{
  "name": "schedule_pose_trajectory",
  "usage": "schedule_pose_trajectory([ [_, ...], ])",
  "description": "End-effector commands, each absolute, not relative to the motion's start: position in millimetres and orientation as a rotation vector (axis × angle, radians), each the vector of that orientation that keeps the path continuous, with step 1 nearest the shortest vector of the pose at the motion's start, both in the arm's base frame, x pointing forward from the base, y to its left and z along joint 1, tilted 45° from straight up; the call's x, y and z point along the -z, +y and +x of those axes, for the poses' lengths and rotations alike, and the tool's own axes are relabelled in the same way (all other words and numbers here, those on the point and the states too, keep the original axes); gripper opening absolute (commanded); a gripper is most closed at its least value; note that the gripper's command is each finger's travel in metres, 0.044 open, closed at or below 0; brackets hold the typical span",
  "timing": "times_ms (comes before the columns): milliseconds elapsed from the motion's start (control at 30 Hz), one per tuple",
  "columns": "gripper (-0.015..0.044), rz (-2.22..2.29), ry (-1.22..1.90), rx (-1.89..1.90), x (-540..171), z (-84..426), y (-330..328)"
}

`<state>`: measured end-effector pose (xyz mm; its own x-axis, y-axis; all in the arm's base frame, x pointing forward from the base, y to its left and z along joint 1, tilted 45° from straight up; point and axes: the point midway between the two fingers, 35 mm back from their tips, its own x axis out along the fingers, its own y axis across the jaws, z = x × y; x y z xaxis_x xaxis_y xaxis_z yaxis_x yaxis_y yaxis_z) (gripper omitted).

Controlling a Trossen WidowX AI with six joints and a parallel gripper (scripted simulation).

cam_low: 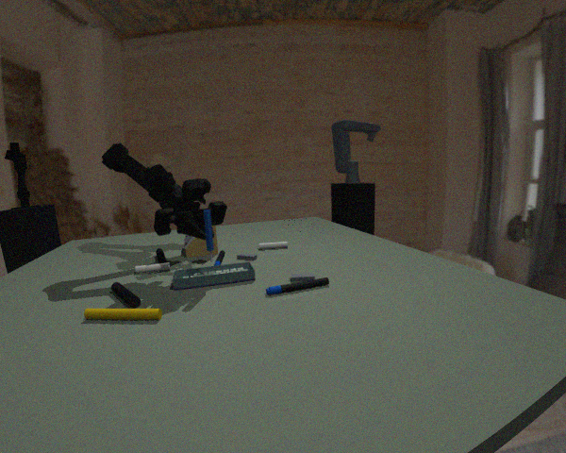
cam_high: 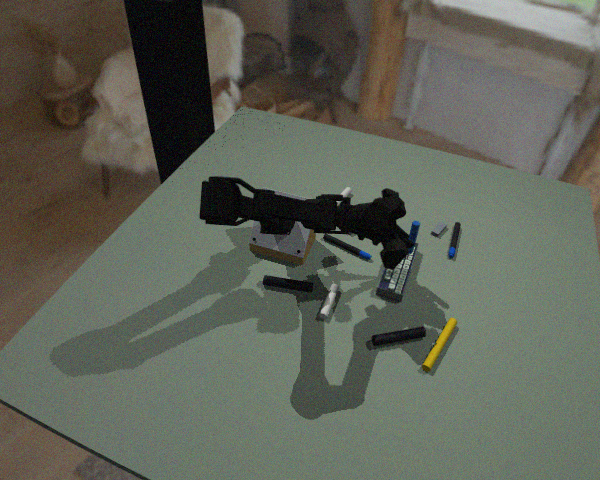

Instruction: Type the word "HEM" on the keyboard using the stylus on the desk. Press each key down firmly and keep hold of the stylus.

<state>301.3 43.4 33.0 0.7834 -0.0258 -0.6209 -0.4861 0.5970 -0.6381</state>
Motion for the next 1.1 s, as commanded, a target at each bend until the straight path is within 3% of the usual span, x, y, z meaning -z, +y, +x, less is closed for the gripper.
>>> schedule_pose_trajectory([
  [0,0.0000,-0.899,0.649,-0.292,-21.3,290.0,50.4],
  [300,0.0000,-0.896,0.645,-0.286,-6.4,268.5,67.3],
  [1067,0.0000,-0.896,0.645,-0.286,7.9,269.1,53.1],
])
